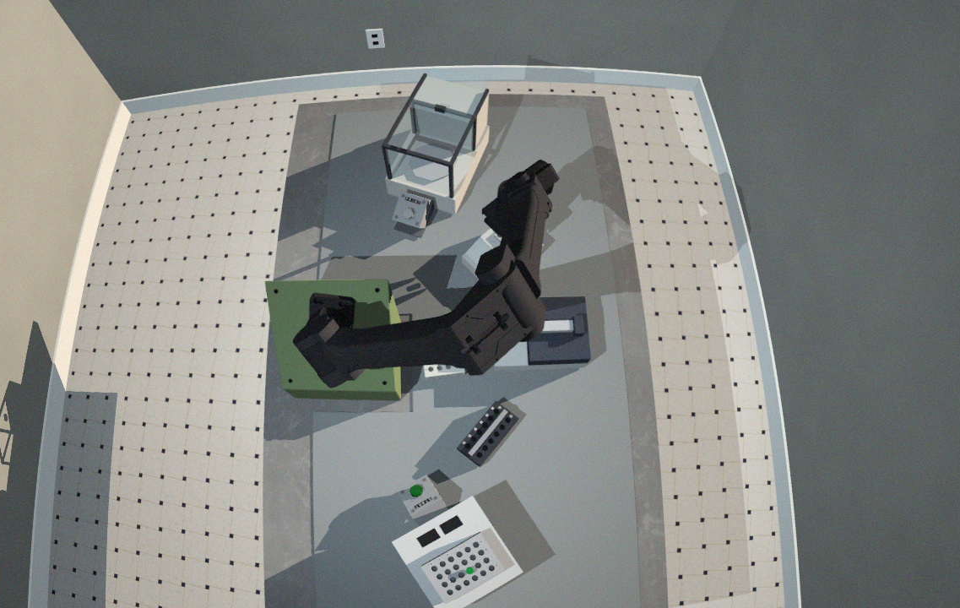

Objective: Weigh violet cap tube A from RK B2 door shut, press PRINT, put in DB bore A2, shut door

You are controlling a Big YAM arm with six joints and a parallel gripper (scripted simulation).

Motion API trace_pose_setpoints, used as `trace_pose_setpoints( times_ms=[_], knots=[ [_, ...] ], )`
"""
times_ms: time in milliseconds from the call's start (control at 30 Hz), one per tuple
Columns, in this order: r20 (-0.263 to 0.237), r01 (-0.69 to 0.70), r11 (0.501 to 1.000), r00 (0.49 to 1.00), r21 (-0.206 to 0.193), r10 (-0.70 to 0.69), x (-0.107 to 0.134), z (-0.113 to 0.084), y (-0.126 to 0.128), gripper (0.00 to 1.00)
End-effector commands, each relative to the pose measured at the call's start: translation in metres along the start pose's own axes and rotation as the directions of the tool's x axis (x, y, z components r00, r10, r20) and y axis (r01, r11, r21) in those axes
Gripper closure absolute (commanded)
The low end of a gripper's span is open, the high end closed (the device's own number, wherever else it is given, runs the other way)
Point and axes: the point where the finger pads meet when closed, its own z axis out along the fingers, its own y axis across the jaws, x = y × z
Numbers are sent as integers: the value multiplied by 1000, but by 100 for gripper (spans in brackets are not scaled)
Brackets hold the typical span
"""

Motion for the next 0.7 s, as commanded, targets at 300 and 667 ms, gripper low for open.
trace_pose_setpoints(
  times_ms=[300, 667],
  knots=[
    [22, -10, 1000, 1000, 2, 10, -10, -25, -3, 64],
    [22, -10, 1000, 1000, 2, 10, -10, -25, -3, 64]
  ],
)
